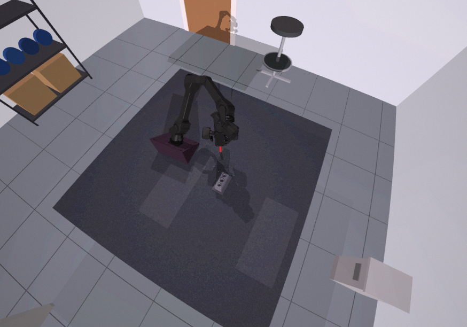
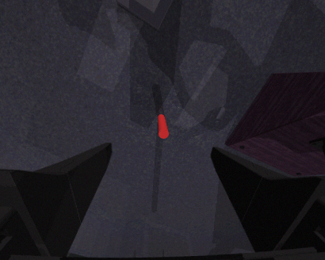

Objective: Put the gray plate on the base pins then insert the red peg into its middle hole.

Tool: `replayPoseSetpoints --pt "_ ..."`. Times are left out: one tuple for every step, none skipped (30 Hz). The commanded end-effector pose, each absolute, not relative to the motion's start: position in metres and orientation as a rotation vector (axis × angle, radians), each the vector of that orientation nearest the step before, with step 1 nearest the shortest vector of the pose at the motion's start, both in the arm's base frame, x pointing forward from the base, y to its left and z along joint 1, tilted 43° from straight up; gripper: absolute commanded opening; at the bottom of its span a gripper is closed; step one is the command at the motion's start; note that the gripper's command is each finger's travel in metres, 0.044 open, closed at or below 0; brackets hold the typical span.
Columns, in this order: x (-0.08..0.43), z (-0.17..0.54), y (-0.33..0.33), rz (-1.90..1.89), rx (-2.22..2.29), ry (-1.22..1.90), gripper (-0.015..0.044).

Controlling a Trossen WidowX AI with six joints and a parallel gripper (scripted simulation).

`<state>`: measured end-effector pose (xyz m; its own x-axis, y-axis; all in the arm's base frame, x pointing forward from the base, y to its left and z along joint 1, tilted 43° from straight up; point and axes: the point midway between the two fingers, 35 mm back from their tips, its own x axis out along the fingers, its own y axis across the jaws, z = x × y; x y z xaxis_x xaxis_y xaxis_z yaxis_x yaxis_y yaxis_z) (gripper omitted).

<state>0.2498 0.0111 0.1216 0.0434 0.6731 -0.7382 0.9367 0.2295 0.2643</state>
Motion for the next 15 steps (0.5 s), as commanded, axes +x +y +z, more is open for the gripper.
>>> replayPoseSetpoints --pt "0.242 0.124 0.018 -0.393 1.505 1.704 0.0440" --pt "0.242 0.124 0.018 -0.393 1.505 1.704 0.0440" --pt "0.242 0.122 0.019 -0.393 1.505 1.704 0.0440" --pt "0.243 0.117 0.024 -0.393 1.505 1.704 0.0440" --pt "0.243 0.110 0.031 -0.392 1.505 1.704 0.0440" --pt "0.243 0.105 0.036 -0.392 1.505 1.704 0.0440" --pt "0.243 0.103 0.038 -0.391 1.505 1.704 0.0440" --pt "0.243 0.103 0.038 -0.391 1.505 1.704 0.0440" --pt "0.243 0.103 0.038 -0.391 1.505 1.704 0.0440" --pt "0.243 0.103 0.038 -0.391 1.505 1.704 0.0440" --pt "0.243 0.102 0.039 -0.391 1.505 1.704 0.0440" --pt "0.243 0.100 0.041 -0.391 1.505 1.704 0.0440" --pt "0.244 0.096 0.045 -0.391 1.506 1.704 0.0440" --pt "0.243 0.094 0.048 -0.391 1.506 1.704 0.0440" --pt "0.243 0.093 0.049 -0.390 1.506 1.704 0.0440"
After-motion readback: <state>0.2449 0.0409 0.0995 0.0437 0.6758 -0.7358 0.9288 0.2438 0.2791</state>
